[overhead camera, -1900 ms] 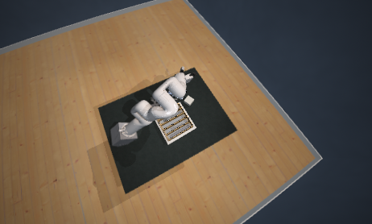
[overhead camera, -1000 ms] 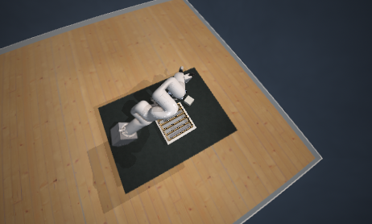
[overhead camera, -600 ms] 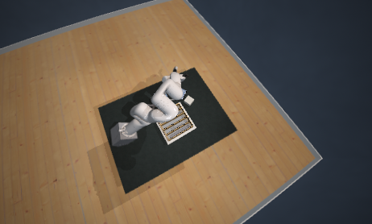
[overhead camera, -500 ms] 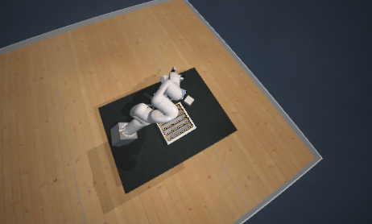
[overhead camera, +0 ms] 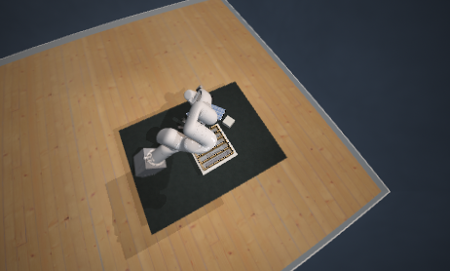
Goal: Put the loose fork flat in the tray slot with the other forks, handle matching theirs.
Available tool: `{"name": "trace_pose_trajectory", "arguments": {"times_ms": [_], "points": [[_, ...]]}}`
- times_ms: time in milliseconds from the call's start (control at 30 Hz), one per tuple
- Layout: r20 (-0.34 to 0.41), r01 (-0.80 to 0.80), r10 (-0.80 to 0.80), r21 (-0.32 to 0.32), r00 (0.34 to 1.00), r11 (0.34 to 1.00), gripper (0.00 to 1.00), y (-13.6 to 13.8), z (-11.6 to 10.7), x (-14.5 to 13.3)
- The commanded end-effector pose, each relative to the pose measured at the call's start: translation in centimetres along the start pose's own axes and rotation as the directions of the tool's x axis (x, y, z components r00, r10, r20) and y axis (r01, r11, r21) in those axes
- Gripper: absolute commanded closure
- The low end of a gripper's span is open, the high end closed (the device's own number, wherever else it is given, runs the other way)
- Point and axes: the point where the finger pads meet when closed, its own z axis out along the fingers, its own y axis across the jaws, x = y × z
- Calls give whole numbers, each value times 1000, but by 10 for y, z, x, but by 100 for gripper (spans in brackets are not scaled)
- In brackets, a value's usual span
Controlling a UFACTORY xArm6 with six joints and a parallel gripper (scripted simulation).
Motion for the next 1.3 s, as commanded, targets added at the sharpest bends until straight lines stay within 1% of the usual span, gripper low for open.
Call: {"name": "trace_pose_trajectory", "arguments": {"times_ms": [0,33,100,133,167,200,333,400,433,467,500,567,600,700,800,1267], "points": [[38,24,-28,111,999,993,0,-39,-23,-6],[49,44,-53,172,997,984,0,-62,-33,-10],[49,44,-53,172,997,984,0,-62,-33,-10],[56,65,-80,230,995,971,0,-83,-44,-15],[56,65,-80,230,995,971,0,-83,-44,-15],[61,86,-108,285,992,955,0,-104,-55,-20],[61,86,-108,285,992,955,0,-104,-55,-20],[62,126,-162,380,985,916,0,-139,-75,-31],[62,126,-162,380,985,916,0,-139,-75,-31],[60,144,-186,419,981,896,0,-154,-83,-36],[60,144,-186,419,981,896,0,-154,-83,-36],[54,173,-226,480,973,860,0,-177,-98,-45],[54,173,-226,480,973,860,0,-177,-98,-45],[45,198,-261,530,964,824,0,-196,-111,-53],[42,205,-271,543,962,814,0,-201,-114,-56],[42,205,-271,544,962,814,0,-201,-114,-56]]}}
